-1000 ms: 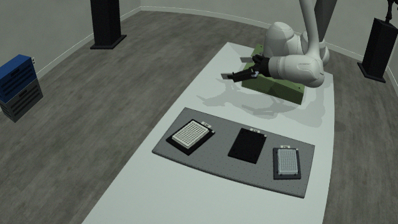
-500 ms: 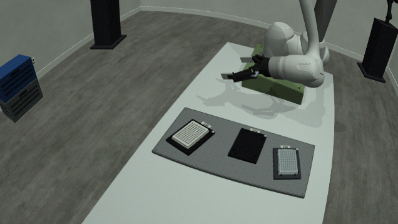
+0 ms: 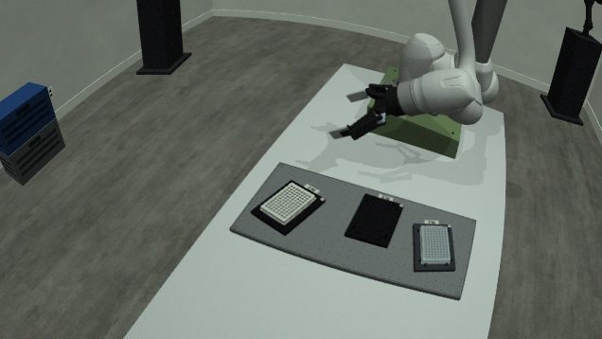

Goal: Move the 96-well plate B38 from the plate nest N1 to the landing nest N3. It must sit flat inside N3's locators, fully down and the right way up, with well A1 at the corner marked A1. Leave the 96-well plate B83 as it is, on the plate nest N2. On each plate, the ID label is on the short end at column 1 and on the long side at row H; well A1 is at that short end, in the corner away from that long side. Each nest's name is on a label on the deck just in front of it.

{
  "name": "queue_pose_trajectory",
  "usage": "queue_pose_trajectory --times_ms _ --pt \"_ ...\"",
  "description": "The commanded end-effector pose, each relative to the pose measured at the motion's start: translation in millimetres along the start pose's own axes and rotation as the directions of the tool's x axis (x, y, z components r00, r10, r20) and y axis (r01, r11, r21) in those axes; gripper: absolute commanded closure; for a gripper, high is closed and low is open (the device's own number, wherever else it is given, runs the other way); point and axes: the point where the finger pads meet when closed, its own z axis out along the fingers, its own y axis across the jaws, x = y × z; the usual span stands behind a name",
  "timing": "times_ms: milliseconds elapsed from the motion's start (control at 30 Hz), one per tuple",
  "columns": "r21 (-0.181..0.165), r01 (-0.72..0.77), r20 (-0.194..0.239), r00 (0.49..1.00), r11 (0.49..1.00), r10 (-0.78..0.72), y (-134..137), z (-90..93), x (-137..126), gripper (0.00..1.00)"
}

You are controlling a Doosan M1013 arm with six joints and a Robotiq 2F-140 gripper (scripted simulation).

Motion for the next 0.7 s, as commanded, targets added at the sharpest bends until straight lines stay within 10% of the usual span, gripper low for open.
queue_pose_trajectory --times_ms 0,200,667 --pt "0.054 0.071 0.056 0.996 0.996 -0.074 -14.7 8.5 -0.5 0.0" --pt "0.221 0.243 0.147 0.949 0.945 -0.278 -55.8 26.3 -1.2 0.0" --pt "0.401 0.393 0.215 0.838 0.828 -0.502 -97.4 45.5 -4.9 0.0"
